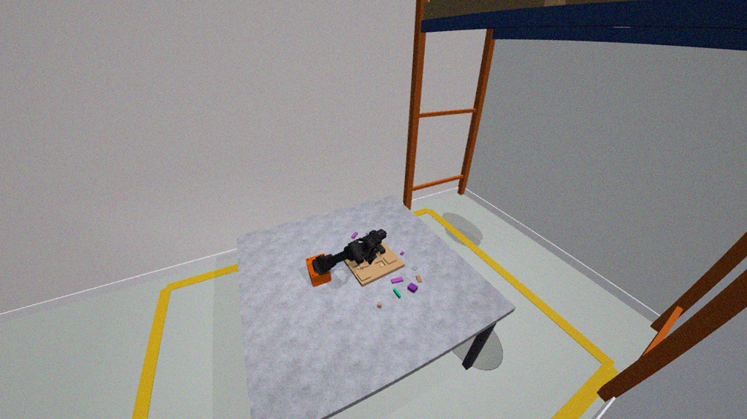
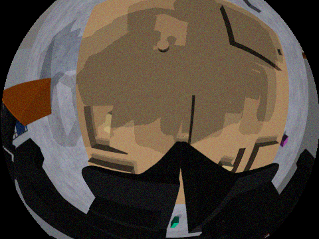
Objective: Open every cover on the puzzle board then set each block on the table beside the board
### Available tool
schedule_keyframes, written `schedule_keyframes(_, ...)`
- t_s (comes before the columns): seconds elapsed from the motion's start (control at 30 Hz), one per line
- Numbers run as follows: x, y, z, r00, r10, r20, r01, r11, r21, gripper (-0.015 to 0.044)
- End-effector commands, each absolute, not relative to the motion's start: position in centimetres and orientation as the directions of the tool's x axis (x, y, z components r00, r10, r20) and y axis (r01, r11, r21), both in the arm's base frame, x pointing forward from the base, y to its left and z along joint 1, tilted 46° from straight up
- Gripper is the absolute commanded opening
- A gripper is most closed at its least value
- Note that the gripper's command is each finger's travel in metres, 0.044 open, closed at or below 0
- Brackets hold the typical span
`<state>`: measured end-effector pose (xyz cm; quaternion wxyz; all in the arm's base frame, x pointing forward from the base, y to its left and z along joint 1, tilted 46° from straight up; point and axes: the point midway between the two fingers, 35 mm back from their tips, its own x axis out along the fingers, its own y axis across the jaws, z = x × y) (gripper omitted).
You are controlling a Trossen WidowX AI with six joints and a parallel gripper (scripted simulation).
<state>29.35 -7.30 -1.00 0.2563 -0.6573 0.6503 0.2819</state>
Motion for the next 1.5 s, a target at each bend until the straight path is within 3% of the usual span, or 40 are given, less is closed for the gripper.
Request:
schedule_keyframes(0.0,28.7,-7.5,-1.0,-0.009,-0.713,-0.701,-0.999,-0.024,0.037,0.0000)
schedule_keyframes(1.47,23.9,-6.9,-1.5,-0.011,-0.713,-0.701,-0.999,-0.025,0.040,0.0000)
